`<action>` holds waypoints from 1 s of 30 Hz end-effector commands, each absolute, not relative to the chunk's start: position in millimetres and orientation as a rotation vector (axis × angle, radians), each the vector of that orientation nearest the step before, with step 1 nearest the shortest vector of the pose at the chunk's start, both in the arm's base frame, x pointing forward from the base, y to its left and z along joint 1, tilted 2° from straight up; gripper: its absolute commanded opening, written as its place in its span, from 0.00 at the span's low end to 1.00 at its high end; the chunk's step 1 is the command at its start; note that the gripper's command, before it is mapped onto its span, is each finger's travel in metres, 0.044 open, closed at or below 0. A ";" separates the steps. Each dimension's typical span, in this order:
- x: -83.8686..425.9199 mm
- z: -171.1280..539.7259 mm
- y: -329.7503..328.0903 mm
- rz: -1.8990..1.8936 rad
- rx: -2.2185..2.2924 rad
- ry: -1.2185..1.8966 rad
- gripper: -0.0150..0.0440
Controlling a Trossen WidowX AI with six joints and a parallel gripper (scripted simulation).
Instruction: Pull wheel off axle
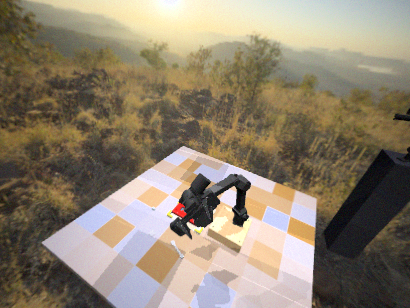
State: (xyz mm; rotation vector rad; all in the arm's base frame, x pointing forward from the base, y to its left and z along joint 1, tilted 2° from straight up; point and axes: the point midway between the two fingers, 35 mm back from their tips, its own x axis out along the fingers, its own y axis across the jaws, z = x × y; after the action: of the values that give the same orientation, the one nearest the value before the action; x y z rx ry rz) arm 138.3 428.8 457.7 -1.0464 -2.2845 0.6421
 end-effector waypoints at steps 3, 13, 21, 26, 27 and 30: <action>151.5 453.9 430.9 0.694 -1.067 -2.202 0.80; 238.7 422.6 427.7 1.048 -1.058 -1.621 0.76; 322.5 382.8 399.8 1.225 -0.909 -1.010 0.76; 371.8 350.5 372.2 1.248 -0.743 -0.604 0.76; 380.9 343.6 365.7 1.242 -0.705 -0.526 0.76; 406.4 322.6 344.0 1.208 -0.587 -0.298 0.76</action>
State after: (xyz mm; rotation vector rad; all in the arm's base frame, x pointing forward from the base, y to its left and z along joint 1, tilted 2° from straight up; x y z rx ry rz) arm 382.6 364.4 343.6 -0.6941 -0.5085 1.2415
